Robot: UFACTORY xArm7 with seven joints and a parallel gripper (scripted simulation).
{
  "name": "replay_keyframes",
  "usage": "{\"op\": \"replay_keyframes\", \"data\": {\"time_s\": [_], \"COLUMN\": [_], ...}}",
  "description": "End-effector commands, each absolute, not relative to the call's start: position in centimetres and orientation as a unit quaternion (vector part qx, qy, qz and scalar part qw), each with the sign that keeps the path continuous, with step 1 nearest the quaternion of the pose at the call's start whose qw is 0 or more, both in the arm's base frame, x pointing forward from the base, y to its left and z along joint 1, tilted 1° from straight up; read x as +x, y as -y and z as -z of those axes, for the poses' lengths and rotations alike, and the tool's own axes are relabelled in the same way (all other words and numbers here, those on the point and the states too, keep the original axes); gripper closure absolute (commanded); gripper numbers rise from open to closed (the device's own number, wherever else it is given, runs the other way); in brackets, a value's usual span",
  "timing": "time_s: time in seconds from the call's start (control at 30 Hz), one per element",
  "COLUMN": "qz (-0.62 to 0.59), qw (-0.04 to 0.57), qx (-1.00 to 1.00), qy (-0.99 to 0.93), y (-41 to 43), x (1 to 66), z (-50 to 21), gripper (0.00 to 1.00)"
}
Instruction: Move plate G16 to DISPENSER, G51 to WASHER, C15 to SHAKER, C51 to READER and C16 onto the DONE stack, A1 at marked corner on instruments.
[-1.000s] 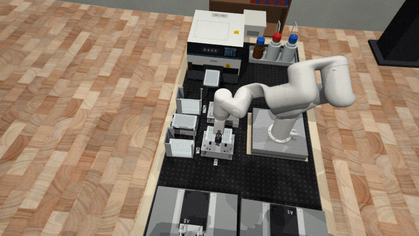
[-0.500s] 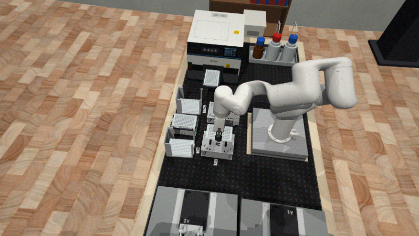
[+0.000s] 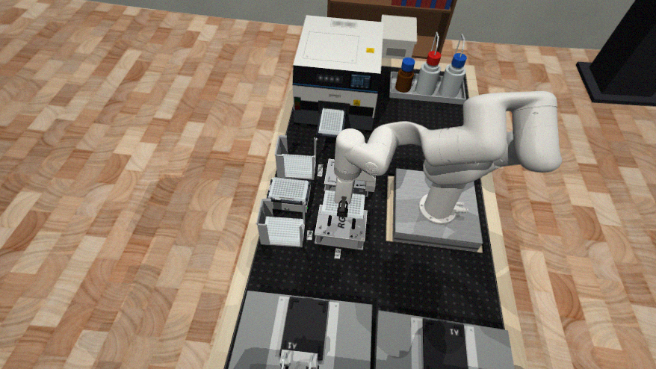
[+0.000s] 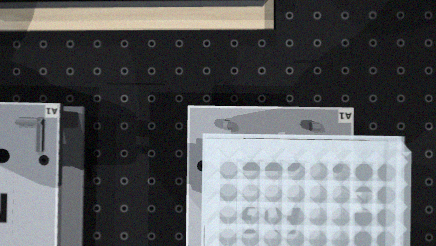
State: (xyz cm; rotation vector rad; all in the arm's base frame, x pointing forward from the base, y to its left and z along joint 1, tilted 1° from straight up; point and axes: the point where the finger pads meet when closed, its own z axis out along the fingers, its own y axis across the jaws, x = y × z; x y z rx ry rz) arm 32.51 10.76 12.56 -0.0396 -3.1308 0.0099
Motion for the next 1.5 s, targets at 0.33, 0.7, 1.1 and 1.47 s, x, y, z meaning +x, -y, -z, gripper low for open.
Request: {"op": "replay_keyframes", "data": {"time_s": [0.33,0.7,1.1,1.47], "qz": [-0.003,-0.003,-0.003,-0.003], "qw": [0.003,0.003,0.003,0.003], "qx": [-0.013,-0.013,-0.013,-0.013], "qy": [1.000,1.000,1.000,1.000], "y": [-10.8,-10.8,-10.8,-10.8], "x": [32.6,32.7,32.7,32.7], "z": [-14.5,-15.9,-17.2,-17.4], "gripper": [1.00,1.00,1.00,1.00]}}
